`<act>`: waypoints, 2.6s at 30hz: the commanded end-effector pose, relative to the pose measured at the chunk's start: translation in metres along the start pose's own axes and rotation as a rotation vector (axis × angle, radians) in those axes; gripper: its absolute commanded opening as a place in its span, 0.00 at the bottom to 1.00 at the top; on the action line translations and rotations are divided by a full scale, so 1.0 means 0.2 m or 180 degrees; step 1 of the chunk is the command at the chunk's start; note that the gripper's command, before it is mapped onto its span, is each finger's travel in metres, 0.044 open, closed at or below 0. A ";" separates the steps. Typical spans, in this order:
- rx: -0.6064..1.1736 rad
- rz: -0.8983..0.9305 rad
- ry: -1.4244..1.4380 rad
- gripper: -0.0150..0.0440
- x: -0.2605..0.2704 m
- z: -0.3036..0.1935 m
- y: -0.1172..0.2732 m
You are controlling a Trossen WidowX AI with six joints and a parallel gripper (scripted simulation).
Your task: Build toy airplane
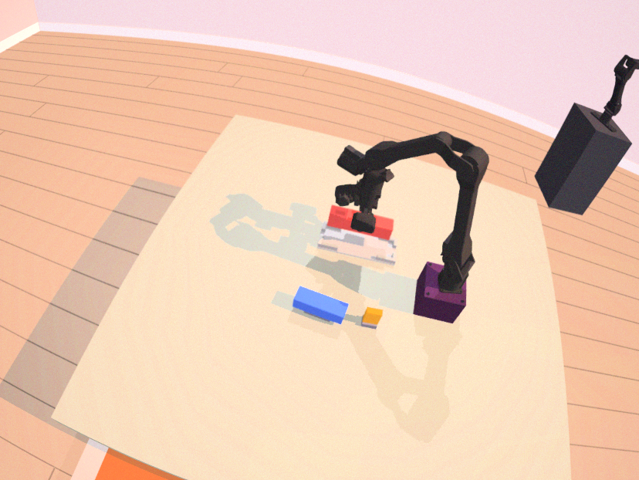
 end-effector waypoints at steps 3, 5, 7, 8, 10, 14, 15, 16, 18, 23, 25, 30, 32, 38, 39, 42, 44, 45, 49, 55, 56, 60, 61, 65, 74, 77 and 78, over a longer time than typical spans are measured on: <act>-0.0013 0.0006 0.0019 0.58 0.00 0.00 0.00; -0.0013 0.0006 0.0019 0.58 0.00 0.00 0.00; -0.0013 0.0006 0.0019 0.58 0.00 0.00 0.00; -0.0013 0.0006 0.0019 0.58 0.00 0.00 0.00; -0.0013 0.0006 0.0019 0.58 0.00 0.00 0.00; -0.0013 0.0006 0.0019 0.58 0.00 0.00 0.00; -0.0013 0.0006 0.0019 0.58 0.00 0.00 0.00; -0.0013 0.0006 0.0019 0.58 0.00 0.00 -0.01; -0.0013 0.0006 0.0019 0.58 0.00 0.00 -0.02; -0.0013 0.0006 0.0019 0.58 0.00 0.01 -0.06; -0.0013 0.0006 0.0019 0.58 0.00 0.01 -0.08; -0.0013 0.0006 0.0019 0.58 0.00 0.01 -0.12; -0.0013 0.0006 0.0019 0.58 0.00 0.01 -0.13; -0.0013 0.0006 0.0019 0.58 0.00 0.01 -0.18; -0.0012 0.0006 0.0019 0.58 0.00 0.01 -0.19; -0.0012 0.0007 0.0019 0.58 0.00 0.01 -0.20; -0.0012 0.0007 0.0019 0.58 0.00 0.01 -0.20; 0.0003 0.0002 0.0010 0.57 0.00 0.00 -0.19; 0.0003 0.0002 0.0010 0.53 0.00 0.00 -0.19; 0.0003 0.0002 0.0010 0.33 0.00 0.00 -0.19; 0.0003 0.0002 0.0010 0.28 0.00 0.00 -0.19; 0.0003 0.0002 0.0010 0.46 0.00 0.00 -0.19; 0.0003 0.0002 0.0010 0.51 0.00 0.00 -0.19; 0.0003 0.0002 0.0010 0.68 0.00 0.00 -0.19; 0.0003 0.0002 0.0010 1.00 0.00 0.00 -0.19; 0.0003 0.0002 0.0010 1.00 0.00 0.00 -0.19; 0.0003 0.0002 0.0010 1.00 0.00 0.00 -0.19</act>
Point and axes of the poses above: the point midway between the two fingers, 35 mm back from their tips, its own y axis back along the fingers, its own x axis across the jaws, z = x × y, the point moved 3 cm from there along y, back along the fingers
